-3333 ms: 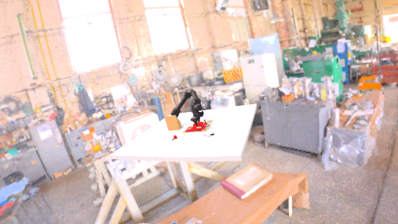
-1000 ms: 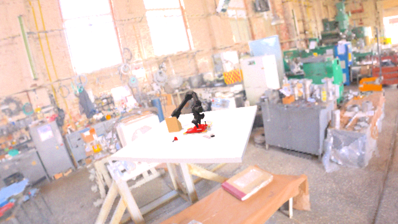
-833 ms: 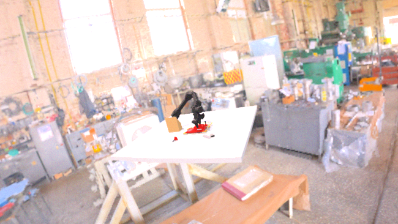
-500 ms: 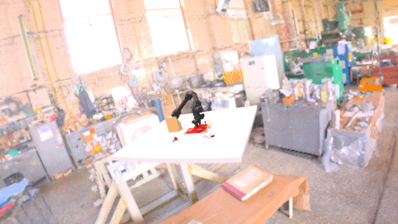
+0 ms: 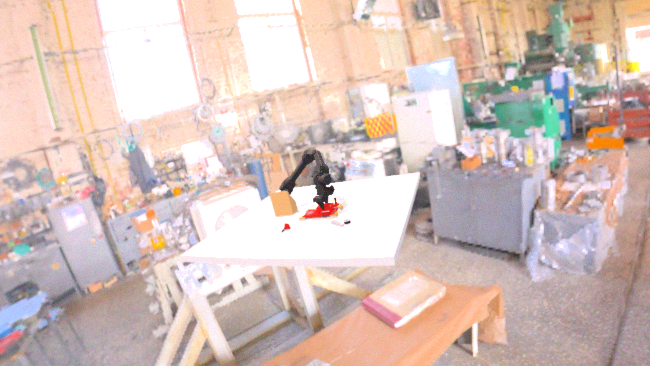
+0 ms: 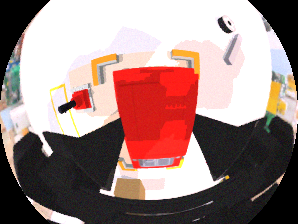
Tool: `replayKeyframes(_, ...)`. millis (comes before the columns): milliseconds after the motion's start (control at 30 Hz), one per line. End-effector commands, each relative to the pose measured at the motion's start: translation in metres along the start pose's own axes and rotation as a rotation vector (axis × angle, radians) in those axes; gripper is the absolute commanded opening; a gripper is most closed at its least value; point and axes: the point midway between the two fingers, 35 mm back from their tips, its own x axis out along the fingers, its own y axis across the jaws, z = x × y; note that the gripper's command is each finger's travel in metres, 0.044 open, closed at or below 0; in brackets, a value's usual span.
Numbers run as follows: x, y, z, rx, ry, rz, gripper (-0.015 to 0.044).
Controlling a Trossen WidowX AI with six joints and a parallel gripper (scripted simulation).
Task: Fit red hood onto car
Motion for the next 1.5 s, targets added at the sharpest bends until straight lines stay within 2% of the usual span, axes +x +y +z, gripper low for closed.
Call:
replayKeyframes(0,0.009,0.001,-0.002,0.002,0.013,0.007,0.0)
replayKeyframes(267,0.006,0.001,-0.001,0.001,0.006,0.004,0.0)
replayKeyframes(833,0.002,0.0,0.0,-0.001,-0.002,-0.001,0.044)
replayKeyframes(1033,-0.008,-0.001,0.002,-0.001,0.0,-0.002,0.044)
replayKeyframes(1267,-0.064,0.0,0.002,0.0,0.016,-0.001,0.044)
replayKeyframes(1467,-0.065,0.0,0.002,0.0,0.017,-0.001,0.044)
